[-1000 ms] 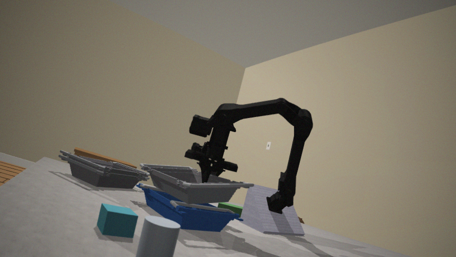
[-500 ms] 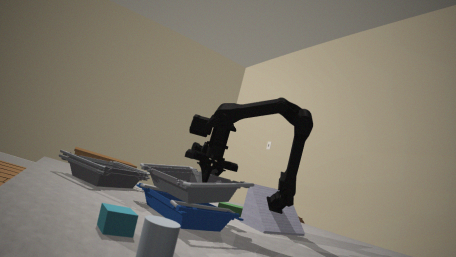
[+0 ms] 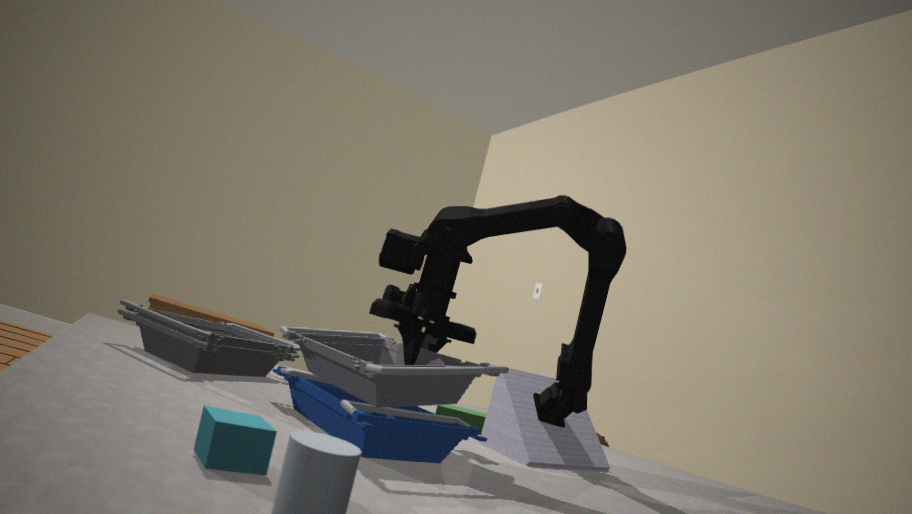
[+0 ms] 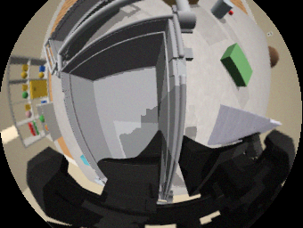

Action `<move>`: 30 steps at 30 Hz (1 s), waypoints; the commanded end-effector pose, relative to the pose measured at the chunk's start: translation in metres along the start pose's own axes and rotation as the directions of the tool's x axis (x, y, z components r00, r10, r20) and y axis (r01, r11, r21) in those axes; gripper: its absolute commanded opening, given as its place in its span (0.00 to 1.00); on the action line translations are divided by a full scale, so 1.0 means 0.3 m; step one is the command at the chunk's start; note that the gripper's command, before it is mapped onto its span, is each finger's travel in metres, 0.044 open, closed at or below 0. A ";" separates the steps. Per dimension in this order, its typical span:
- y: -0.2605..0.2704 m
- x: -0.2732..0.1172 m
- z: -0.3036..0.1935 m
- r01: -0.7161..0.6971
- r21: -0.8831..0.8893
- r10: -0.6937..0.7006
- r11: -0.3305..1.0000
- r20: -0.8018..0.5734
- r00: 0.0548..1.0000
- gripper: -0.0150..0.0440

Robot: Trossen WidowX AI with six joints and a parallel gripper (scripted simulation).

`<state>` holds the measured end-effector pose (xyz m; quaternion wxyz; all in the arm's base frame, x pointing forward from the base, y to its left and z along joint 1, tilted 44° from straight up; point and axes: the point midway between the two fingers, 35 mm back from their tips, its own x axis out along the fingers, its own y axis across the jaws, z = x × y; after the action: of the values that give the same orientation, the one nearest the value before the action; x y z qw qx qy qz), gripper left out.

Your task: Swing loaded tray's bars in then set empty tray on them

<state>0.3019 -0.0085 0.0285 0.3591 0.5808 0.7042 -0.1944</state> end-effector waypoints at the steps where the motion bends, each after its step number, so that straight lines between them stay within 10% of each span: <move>1: -0.001 0.015 -0.018 0.013 -0.011 -0.013 1.000 -0.014 1.000 0.25; 30: -0.005 0.060 -0.049 0.012 -0.011 -0.013 1.000 -0.015 1.000 0.25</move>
<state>0.2971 0.0056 0.0245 0.3579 0.5819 0.7035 -0.1958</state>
